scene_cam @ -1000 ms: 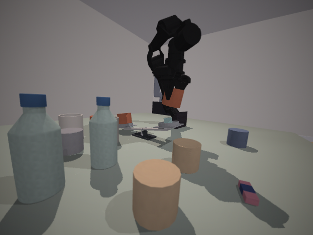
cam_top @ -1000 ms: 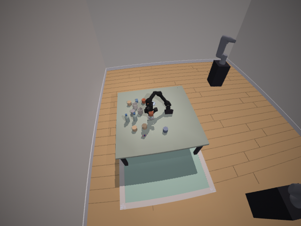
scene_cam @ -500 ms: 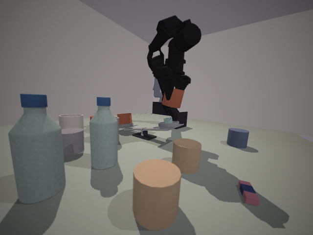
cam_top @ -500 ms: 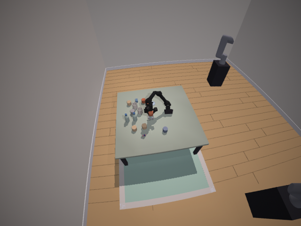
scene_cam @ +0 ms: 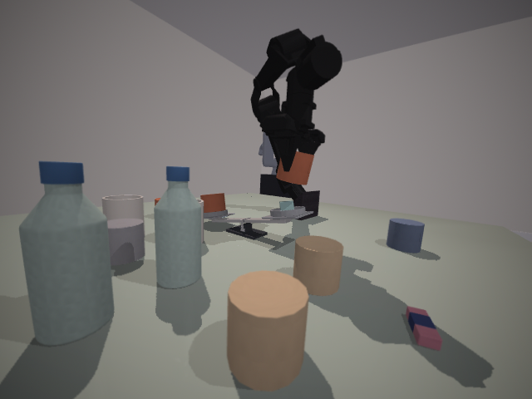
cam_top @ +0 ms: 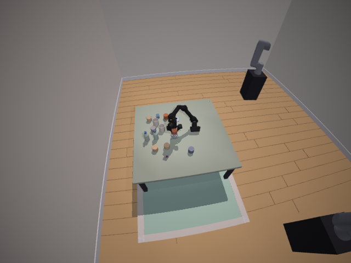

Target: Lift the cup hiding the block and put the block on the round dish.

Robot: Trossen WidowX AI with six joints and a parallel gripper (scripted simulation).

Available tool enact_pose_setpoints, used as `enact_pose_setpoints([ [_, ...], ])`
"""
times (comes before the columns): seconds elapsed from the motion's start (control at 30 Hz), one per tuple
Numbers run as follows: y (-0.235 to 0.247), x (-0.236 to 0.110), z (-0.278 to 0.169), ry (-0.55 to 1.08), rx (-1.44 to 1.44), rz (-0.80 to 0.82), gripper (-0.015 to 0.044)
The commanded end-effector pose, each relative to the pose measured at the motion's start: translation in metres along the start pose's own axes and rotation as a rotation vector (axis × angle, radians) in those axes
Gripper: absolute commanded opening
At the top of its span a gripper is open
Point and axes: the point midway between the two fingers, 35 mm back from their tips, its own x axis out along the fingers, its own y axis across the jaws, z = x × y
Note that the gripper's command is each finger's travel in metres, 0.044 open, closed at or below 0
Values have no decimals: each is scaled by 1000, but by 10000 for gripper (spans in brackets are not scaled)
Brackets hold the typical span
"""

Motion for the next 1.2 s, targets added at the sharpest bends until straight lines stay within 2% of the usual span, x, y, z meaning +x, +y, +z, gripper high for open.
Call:
enact_pose_setpoints([
  [0.0,-4,5,-10,3,0,2,0],
  [0.63,-72,85,-119,15,2,2,0],
  [0.9,-75,93,-122,15,2,2,0],
  [1.17,-75,125,-122,14,3,2,0],
])
